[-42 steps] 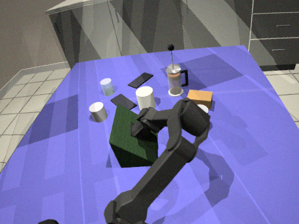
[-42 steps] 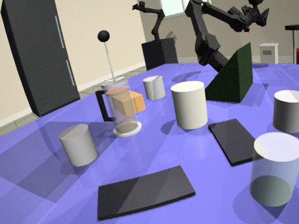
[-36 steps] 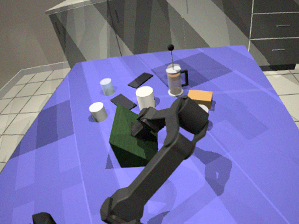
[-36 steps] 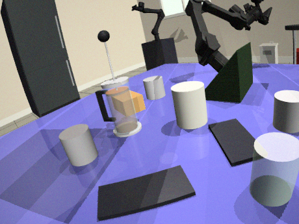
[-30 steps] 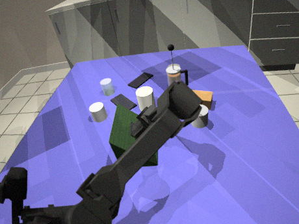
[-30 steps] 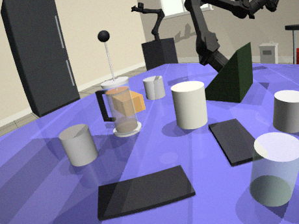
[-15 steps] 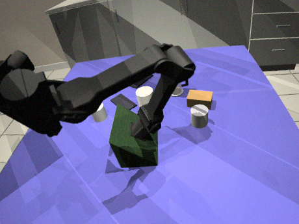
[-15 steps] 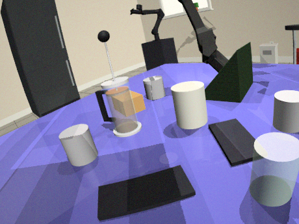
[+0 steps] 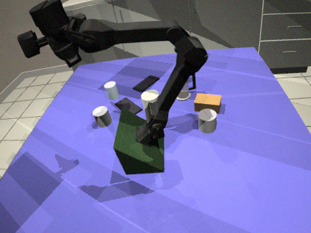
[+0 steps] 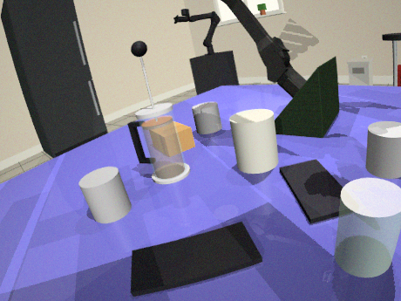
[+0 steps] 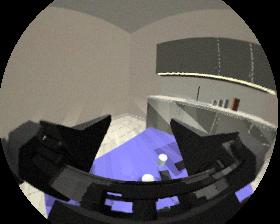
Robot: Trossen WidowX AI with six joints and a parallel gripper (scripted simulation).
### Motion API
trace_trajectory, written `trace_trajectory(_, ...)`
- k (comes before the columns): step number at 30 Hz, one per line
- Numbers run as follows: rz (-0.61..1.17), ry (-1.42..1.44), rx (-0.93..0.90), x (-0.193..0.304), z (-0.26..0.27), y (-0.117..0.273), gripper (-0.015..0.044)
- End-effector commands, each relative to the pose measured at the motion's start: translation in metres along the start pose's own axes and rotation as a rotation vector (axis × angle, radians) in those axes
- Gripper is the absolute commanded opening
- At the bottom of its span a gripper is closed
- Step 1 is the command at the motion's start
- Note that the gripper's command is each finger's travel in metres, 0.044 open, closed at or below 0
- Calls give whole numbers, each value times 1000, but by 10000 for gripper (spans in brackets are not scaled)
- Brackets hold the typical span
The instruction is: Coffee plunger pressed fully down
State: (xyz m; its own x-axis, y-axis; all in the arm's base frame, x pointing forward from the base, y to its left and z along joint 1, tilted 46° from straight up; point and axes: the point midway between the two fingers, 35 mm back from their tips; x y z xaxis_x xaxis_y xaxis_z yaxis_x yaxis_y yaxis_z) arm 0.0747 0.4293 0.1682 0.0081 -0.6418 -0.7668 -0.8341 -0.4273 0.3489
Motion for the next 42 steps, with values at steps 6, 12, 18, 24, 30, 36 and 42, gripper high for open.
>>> trace_trajectory(6, 203, -126, 353, 34, -145, -47, 440)
trace_trajectory(12, 330, -186, 605, 69, -241, -48, 440)
trace_trajectory(18, 426, -203, 841, 101, -329, -29, 440)
trace_trajectory(24, 529, -193, 1066, 135, -401, 12, 440)
trace_trajectory(30, 535, -196, 1099, 138, -404, 17, 440)
trace_trajectory(36, 540, -201, 1103, 143, -404, 18, 440)
trace_trajectory(42, 550, -211, 1097, 172, -404, 16, 440)
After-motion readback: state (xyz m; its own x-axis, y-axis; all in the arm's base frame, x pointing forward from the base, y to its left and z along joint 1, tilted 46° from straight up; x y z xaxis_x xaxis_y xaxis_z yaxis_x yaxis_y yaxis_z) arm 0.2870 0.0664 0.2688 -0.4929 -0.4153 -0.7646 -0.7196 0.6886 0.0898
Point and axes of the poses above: the point midway between the two fingers, 35 mm back from their tips, its own y axis back along the fingers, its own z axis across the jaws, x = y × z
